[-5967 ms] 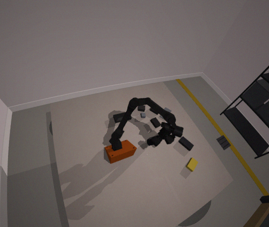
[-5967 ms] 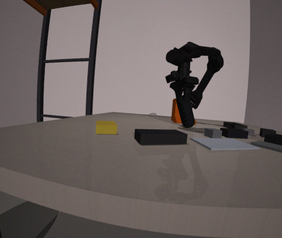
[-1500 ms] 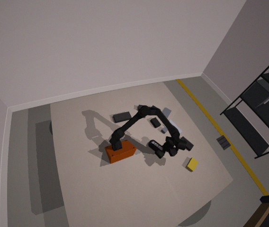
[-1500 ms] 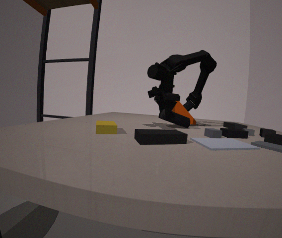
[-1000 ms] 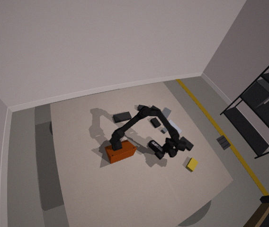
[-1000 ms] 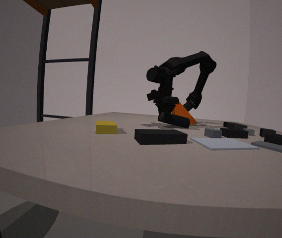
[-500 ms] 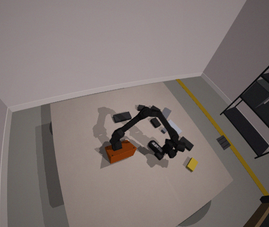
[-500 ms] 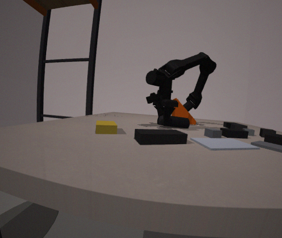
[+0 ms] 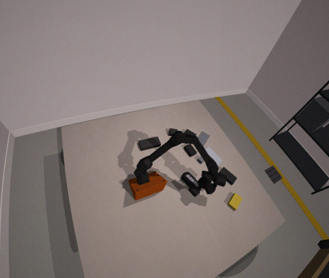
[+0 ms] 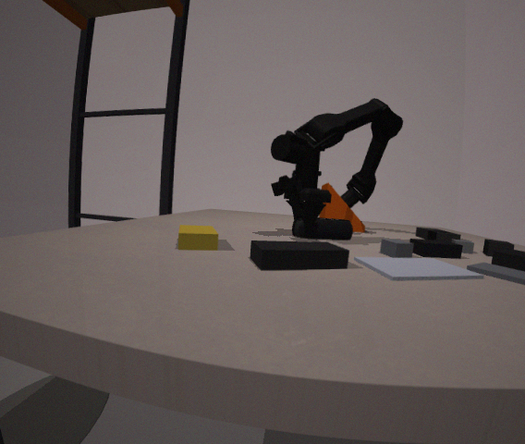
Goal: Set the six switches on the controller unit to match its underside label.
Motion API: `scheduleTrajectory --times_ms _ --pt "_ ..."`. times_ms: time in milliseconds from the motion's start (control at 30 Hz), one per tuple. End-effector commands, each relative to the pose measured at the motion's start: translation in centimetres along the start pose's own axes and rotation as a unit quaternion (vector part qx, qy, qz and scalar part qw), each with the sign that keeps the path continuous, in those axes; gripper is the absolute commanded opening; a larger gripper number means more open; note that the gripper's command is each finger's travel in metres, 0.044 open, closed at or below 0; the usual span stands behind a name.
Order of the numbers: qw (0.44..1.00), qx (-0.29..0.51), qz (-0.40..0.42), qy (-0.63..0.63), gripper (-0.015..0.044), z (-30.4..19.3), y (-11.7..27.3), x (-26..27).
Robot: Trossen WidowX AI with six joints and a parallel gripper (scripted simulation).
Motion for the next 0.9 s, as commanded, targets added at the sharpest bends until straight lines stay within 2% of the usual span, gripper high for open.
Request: scheduleTrajectory --times_ms 0,67,367,600,867 --pt "1.000 0.000 0.000 0.000 0.0390 0.0 0.0 0.0" --pt "1.000 0.000 0.000 0.000 0.0440 0.0 0.0 0.0" --pt "1.000 0.000 0.000 0.000 0.0440 -0.2 0.1 0.0" --pt "1.000 0.001 0.000 -0.001 0.0440 -5.8 3.9 0.1" --pt "1.000 0.001 0.000 -0.001 0.0440 -5.9 4.0 0.1"
Point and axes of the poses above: the point midway between the two fingers, 35 mm back from their tips, its own y axis back along the fingers, its own x axis across the jaws, z = x × y, the point moved 6 cm from there along y, back along the fingers, and after that the axes turned 1 degree about y, right-handed, at the moved point
